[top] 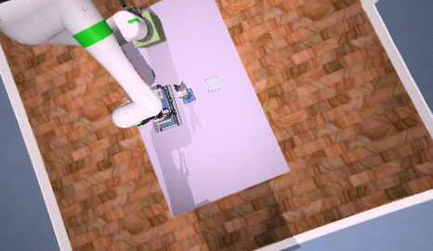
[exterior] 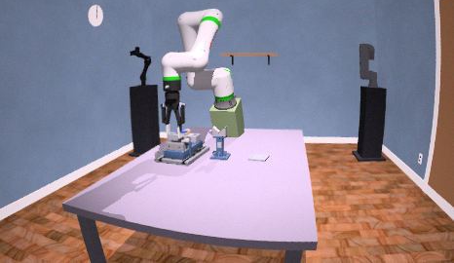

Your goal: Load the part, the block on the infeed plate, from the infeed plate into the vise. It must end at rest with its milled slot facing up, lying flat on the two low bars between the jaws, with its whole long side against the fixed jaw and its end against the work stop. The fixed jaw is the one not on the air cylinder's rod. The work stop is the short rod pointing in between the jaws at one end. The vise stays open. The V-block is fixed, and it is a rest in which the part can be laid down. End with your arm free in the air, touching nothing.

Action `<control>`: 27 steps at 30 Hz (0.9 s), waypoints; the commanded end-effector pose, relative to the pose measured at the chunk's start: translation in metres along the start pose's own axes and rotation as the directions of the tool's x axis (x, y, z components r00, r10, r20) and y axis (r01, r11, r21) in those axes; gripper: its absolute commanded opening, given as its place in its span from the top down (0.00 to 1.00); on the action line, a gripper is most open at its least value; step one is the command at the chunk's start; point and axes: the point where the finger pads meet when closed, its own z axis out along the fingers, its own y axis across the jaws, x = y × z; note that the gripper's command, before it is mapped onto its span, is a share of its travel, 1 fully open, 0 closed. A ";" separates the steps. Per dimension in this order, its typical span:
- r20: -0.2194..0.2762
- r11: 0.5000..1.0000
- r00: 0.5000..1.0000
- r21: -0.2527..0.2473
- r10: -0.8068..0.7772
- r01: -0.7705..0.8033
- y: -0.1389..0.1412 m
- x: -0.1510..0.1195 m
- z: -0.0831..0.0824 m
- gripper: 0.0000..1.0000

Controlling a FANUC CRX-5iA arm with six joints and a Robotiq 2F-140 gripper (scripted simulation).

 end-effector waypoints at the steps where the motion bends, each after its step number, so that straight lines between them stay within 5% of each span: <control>1: 0.000 1.000 1.000 0.000 0.000 0.000 0.000 0.000 0.001 1.00; 27: 0.000 1.000 1.000 0.000 0.000 0.000 0.000 0.000 0.003 1.00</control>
